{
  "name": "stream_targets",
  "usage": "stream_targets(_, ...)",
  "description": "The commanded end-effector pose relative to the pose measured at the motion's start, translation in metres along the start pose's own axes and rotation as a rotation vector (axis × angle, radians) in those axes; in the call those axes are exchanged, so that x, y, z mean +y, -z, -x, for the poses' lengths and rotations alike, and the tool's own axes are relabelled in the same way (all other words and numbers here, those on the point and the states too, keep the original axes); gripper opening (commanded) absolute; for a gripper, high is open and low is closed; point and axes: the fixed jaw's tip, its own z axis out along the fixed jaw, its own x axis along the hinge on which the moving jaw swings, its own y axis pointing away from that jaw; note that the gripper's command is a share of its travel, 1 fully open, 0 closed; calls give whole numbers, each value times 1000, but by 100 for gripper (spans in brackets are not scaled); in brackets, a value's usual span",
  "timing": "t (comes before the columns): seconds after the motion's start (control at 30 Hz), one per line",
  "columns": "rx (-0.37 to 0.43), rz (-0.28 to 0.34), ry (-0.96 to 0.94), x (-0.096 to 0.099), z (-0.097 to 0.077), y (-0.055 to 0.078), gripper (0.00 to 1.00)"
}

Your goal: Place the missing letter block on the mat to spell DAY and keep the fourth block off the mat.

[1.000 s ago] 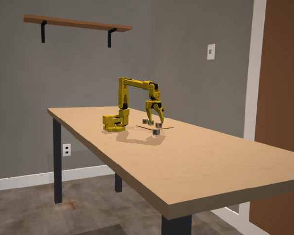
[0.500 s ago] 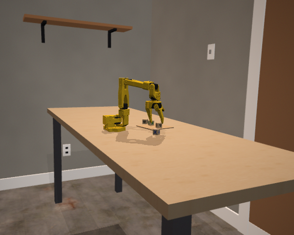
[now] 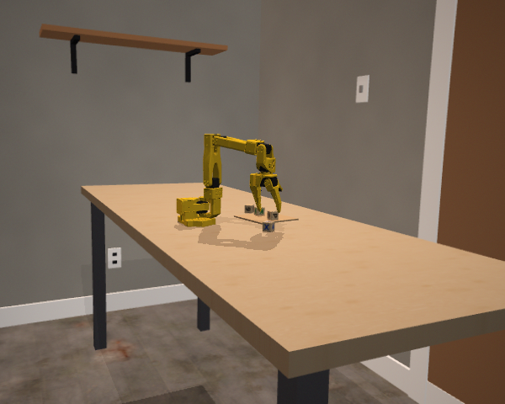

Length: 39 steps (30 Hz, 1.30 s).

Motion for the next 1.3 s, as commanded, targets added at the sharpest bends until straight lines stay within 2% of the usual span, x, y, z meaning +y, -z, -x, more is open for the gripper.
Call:
stream_targets(0.0, -1, -53, 0, -6, 1, 7, 32)
stream_targets(0.37, -1, -53, 0, -7, 1, -1, 32)
stream_targets(0.87, -1, -53, 0, -8, 1, -25, 32)
stream_targets(1.27, -1, -53, 0, -8, 1, -32, 32)
